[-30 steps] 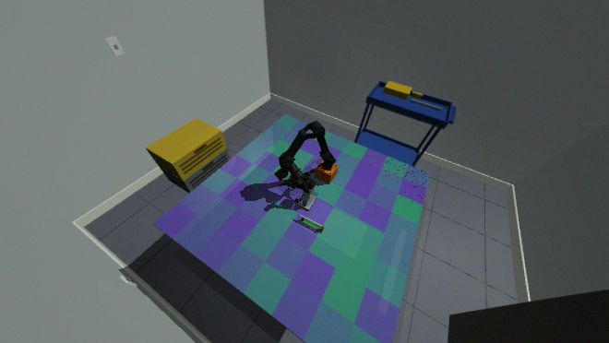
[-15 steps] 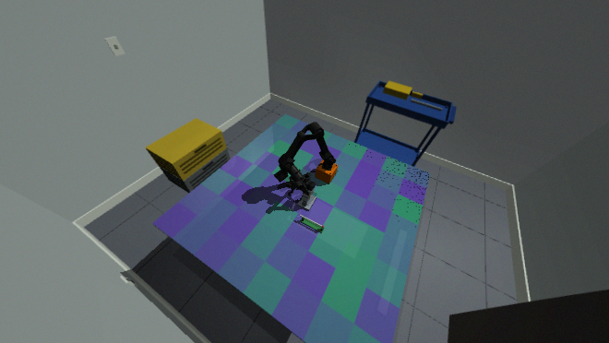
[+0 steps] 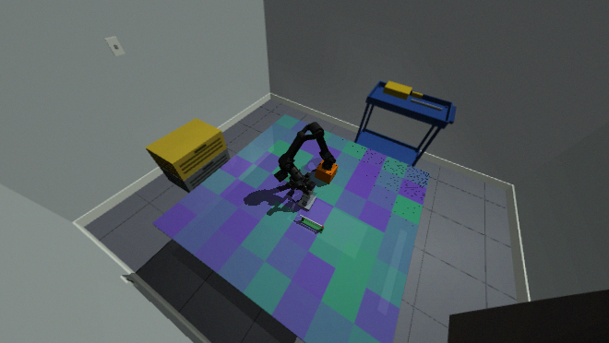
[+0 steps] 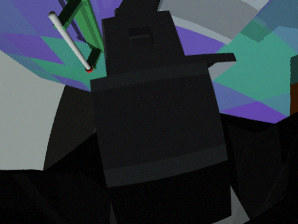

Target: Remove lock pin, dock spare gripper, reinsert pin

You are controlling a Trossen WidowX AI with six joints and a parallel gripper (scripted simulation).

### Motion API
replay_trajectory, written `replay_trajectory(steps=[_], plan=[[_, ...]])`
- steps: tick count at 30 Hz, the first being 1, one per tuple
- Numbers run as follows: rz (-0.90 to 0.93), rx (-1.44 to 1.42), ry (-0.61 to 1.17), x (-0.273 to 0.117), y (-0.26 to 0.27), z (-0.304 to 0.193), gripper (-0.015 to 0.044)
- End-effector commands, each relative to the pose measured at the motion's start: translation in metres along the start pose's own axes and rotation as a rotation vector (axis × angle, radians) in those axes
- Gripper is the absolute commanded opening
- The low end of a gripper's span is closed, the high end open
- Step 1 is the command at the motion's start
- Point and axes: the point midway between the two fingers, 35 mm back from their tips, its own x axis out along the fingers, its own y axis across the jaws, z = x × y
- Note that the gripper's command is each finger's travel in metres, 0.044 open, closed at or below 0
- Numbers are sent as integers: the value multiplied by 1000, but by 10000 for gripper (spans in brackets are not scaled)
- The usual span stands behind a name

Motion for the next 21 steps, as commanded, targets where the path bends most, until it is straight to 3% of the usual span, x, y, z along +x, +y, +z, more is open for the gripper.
replay_trajectory(steps=[1, 6, 21], plan=[[0, -1, -1, 0, 0, 0, 315], [0, -1, -1, 0, 0, 0, 440], [5, 1, 2, -15, 2, -26, 440]])
